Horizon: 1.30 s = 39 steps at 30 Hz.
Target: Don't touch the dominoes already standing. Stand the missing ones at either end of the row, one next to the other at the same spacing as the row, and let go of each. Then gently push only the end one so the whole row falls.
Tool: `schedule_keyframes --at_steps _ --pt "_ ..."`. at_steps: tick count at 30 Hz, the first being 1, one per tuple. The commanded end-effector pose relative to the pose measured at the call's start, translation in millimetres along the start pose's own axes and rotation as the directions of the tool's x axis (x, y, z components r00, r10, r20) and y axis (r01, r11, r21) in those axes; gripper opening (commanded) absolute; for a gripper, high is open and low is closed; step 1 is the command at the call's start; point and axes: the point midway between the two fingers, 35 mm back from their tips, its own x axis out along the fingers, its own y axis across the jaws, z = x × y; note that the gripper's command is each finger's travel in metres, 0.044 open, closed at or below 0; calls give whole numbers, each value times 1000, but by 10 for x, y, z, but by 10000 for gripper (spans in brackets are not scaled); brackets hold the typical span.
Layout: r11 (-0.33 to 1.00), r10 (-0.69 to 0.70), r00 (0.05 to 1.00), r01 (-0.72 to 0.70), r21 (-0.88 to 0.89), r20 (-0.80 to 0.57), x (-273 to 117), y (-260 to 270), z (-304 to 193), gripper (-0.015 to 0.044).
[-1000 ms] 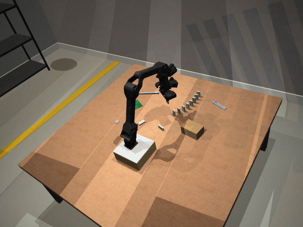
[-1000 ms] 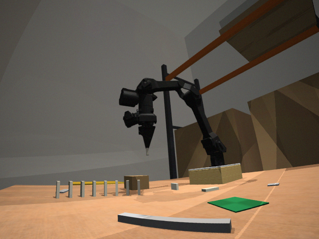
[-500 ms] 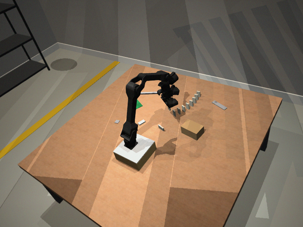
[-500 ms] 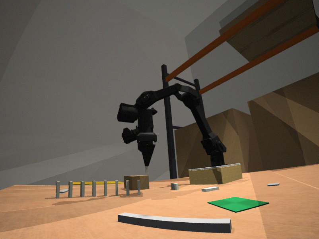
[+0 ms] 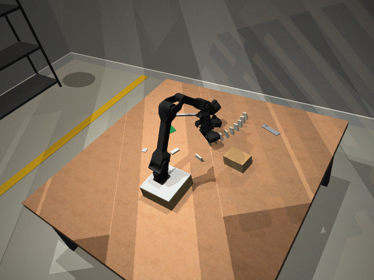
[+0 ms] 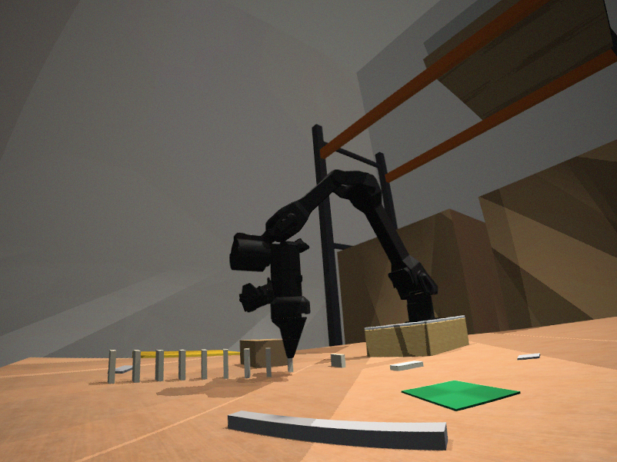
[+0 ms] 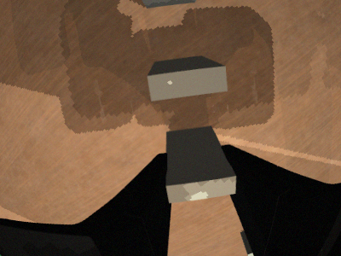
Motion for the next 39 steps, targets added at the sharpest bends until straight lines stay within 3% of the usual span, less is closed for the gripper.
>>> schedule_keyframes --at_steps 1,7,20,24,28,32,39 --pt "1000 4 1000 -4 -6 2 26 4 2 107" --pt "1000 4 1000 -4 -6 2 26 4 2 107" --pt "1000 4 1000 -4 -6 2 26 4 2 440" --pt "1000 4 1000 -4 -5 2 -92 13 25 440" --pt "1000 3 1000 -3 -2 3 -810 26 65 440" --pt "1000 2 1000 -2 0 3 -1268 -1 6 440" --pt "1000 2 1000 -2 -8 2 -1254 66 -61 440"
